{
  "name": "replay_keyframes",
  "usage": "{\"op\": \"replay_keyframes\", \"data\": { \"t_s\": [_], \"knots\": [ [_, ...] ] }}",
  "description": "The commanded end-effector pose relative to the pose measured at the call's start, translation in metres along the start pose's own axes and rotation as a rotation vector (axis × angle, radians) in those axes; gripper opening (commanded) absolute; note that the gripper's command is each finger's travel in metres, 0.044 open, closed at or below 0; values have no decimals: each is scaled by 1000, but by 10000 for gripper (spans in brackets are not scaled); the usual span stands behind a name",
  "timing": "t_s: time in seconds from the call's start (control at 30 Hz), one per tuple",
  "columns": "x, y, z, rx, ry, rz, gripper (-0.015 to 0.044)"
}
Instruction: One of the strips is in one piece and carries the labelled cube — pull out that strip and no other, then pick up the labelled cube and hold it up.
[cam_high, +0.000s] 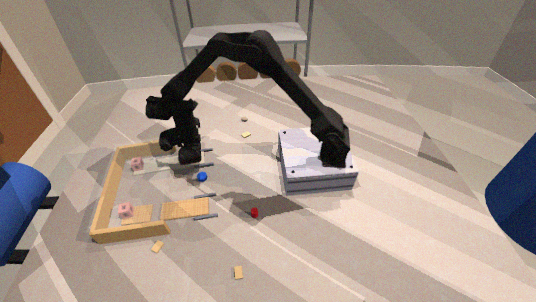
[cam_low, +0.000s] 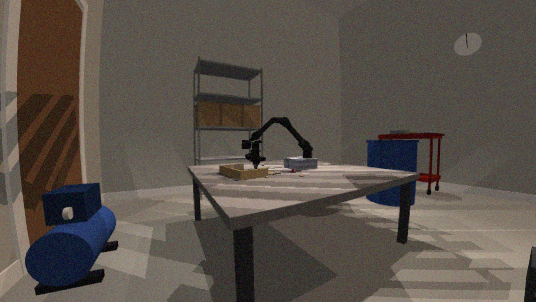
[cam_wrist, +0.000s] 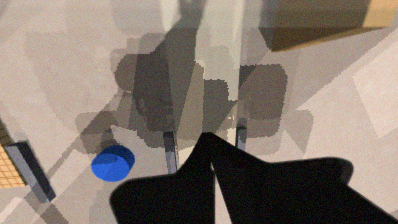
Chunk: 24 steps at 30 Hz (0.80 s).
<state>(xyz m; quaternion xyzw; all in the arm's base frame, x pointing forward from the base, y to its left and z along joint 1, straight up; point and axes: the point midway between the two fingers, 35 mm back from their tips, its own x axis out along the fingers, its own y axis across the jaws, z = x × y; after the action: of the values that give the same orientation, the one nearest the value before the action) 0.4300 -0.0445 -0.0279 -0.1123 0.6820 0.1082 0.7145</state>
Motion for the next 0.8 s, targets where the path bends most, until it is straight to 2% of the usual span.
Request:
{"op": "replay_keyframes", "data": {
  "t_s": [0.0, 0.77],
  "knots": [
    [2, -1, -7, 3, 6, 0, 0],
    [3, 1, -42, 3, 9, 0, 0]
  ]
}}
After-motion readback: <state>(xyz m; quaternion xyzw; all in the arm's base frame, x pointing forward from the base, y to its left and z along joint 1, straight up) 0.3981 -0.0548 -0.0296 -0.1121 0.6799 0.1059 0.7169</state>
